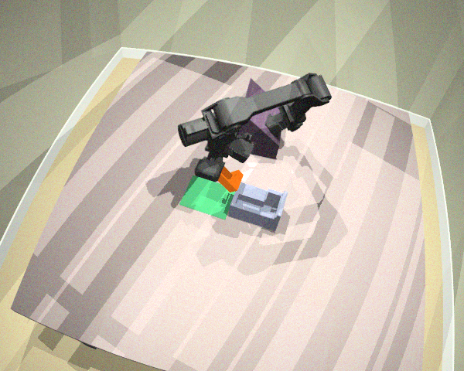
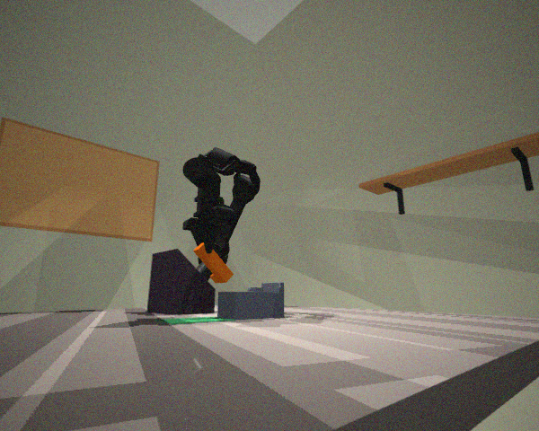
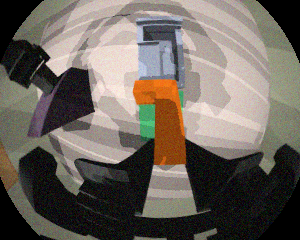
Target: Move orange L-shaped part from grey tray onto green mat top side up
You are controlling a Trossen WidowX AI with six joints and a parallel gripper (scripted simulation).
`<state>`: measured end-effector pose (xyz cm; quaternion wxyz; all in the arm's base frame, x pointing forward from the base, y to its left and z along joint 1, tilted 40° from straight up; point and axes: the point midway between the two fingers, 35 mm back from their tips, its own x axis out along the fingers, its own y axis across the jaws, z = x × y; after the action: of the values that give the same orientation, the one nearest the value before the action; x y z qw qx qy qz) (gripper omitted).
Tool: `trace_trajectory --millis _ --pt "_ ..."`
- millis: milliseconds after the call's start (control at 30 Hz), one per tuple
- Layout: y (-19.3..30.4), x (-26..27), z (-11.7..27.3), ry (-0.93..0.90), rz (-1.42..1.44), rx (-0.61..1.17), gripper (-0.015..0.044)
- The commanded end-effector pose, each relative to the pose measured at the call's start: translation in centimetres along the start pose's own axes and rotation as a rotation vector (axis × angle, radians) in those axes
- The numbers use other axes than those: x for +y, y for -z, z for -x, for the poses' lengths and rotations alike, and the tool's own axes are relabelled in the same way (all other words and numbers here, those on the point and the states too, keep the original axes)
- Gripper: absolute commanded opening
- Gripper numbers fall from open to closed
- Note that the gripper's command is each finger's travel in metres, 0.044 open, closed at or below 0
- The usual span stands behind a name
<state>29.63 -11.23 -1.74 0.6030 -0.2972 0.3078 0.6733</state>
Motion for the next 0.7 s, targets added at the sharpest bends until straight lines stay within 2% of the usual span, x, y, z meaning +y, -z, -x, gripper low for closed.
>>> trace_trajectory --millis 0,167,667 --pt "2.3 0.1 -0.1 -0.003 0.002 0.002 0.0000" --pt "4.0 0.3 -0.1 -0.003 0.002 0.003 0.0000" --pt "4.0 0.3 -1.5 -0.002 0.002 0.003 0.0000"
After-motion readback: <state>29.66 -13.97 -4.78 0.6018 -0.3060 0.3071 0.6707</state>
